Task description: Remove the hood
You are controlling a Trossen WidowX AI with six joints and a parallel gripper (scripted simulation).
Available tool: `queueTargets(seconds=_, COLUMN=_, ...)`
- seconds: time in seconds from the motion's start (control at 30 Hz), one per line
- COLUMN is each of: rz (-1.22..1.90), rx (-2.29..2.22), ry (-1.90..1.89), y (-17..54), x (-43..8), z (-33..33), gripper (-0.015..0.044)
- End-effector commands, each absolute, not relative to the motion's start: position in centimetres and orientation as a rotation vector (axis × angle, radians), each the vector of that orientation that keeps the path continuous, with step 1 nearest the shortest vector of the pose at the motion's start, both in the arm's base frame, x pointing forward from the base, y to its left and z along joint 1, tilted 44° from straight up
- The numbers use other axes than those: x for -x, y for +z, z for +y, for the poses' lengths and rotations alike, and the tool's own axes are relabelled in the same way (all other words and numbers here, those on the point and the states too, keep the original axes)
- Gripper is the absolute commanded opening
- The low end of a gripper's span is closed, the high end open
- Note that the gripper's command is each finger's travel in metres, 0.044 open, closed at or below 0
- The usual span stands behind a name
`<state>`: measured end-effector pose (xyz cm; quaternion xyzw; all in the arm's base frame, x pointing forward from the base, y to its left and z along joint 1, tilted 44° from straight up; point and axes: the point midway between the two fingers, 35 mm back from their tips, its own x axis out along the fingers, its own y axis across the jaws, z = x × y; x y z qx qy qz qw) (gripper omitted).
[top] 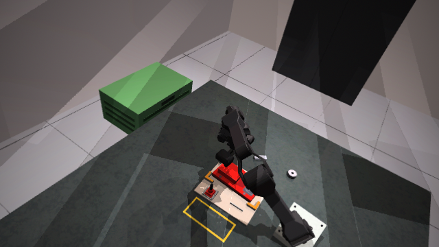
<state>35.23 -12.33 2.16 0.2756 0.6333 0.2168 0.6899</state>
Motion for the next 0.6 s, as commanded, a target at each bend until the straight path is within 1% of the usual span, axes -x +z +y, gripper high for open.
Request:
queueTargets(seconds=0.0, rz=1.419, rx=-0.628, ry=0.538, y=1.81, x=-34.54, z=-12.47, gripper=0.0440)
queueTargets(seconds=0.57, rz=1.419, rx=-0.628, ry=0.538, y=1.11, x=-34.61, z=-11.80, gripper=0.0440)
